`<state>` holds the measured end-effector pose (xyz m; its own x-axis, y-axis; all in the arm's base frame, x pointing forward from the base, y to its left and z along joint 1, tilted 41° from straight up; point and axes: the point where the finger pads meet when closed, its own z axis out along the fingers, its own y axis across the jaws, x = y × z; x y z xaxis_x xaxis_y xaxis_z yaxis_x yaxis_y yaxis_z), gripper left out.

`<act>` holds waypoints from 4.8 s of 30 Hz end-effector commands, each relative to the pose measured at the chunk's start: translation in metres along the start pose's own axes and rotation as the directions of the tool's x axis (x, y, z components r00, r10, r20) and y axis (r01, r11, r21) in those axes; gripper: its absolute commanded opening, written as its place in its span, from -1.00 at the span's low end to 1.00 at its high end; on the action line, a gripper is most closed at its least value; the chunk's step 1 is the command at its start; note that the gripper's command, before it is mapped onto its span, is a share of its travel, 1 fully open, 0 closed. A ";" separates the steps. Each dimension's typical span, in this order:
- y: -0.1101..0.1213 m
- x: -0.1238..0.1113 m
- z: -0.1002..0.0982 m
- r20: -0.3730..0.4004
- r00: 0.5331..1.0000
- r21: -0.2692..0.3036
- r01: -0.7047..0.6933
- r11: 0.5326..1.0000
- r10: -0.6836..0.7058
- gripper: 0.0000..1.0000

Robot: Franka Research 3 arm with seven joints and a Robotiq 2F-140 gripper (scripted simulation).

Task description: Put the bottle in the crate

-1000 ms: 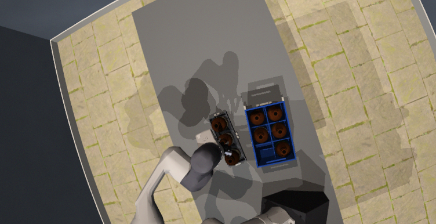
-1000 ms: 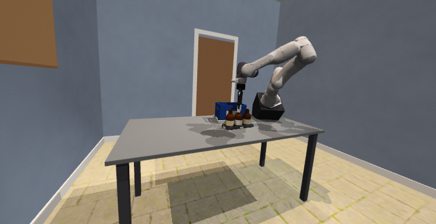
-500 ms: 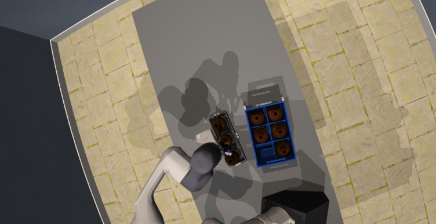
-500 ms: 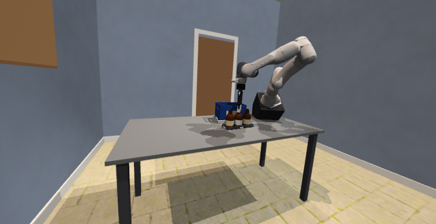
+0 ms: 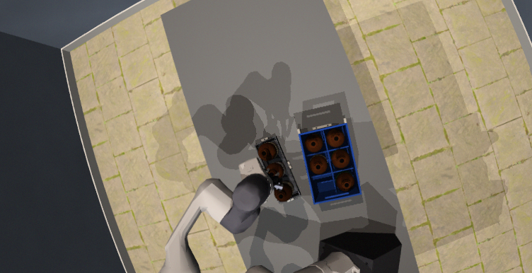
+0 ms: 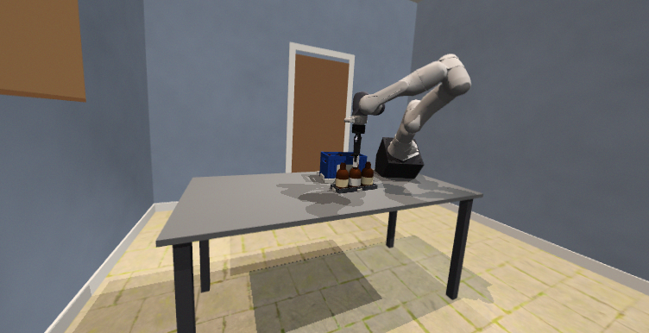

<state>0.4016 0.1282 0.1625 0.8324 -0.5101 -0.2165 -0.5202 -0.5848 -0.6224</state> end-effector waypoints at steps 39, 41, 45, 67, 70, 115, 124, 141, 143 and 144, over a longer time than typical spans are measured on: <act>0.001 -0.001 -0.004 0.002 1.000 0.000 0.001 1.000 -0.001 -1.00; 0.001 -0.001 -0.005 0.002 1.000 0.000 0.001 1.000 -0.001 -1.00; 0.002 -0.001 -0.009 0.002 1.000 0.000 0.001 1.000 -0.001 -1.00; 0.003 -0.001 -0.030 0.002 1.000 0.000 0.001 1.000 -0.001 -1.00; 0.003 -0.001 -0.033 0.002 1.000 0.000 0.001 1.000 -0.001 -1.00; 0.004 -0.001 -0.039 0.002 1.000 0.000 0.001 1.000 -0.001 -1.00; 0.004 -0.001 -0.039 0.002 1.000 0.000 0.001 1.000 -0.001 -1.00; 0.004 -0.001 -0.043 0.002 1.000 0.000 0.001 1.000 -0.001 -1.00; 0.004 -0.001 -0.044 0.002 1.000 0.000 0.001 1.000 -0.001 -1.00; 0.004 -0.001 -0.045 0.002 1.000 0.000 0.001 1.000 -0.001 -1.00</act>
<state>0.3897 0.1012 0.1906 0.8356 -0.5042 -0.2179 -0.5169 -0.5874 -0.6228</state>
